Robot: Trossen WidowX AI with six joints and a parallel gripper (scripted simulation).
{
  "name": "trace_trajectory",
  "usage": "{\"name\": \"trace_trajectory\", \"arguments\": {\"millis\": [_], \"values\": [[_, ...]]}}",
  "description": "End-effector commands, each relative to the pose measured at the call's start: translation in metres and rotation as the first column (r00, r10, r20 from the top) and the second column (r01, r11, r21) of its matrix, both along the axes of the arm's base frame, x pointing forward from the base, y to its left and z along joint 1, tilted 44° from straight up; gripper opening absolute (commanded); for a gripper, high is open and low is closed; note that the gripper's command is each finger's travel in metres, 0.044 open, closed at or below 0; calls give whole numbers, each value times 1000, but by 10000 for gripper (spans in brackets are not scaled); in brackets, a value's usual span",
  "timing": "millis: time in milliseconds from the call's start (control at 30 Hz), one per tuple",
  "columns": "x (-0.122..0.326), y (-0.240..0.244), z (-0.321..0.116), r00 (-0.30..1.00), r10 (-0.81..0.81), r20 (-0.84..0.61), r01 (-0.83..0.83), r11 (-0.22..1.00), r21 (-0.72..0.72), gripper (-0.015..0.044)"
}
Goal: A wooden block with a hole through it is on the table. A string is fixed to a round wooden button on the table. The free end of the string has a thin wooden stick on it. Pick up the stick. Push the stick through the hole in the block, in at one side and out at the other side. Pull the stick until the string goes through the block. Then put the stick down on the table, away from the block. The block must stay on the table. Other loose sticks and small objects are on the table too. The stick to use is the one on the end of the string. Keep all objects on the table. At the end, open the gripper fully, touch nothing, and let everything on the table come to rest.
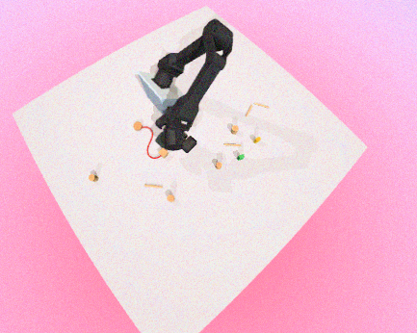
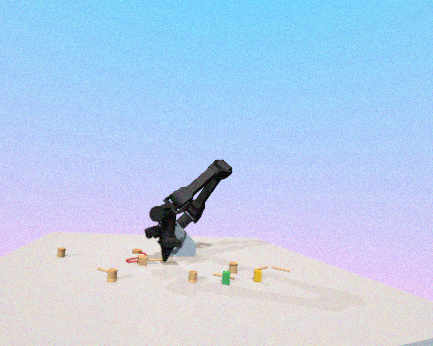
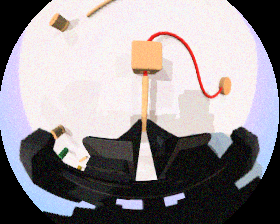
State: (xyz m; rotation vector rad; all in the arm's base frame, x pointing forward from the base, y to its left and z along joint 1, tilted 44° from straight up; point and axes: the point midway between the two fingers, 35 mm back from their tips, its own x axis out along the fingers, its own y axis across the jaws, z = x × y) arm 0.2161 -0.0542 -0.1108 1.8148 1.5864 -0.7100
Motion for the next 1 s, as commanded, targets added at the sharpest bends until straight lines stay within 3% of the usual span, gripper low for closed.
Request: {"name": "trace_trajectory", "arguments": {"millis": [0,967], "values": [[-1,5,4,1000,-3,-2,3,1000,2,0],[5,25,26,1000,-19,-25,20,1000,7,0]]}}
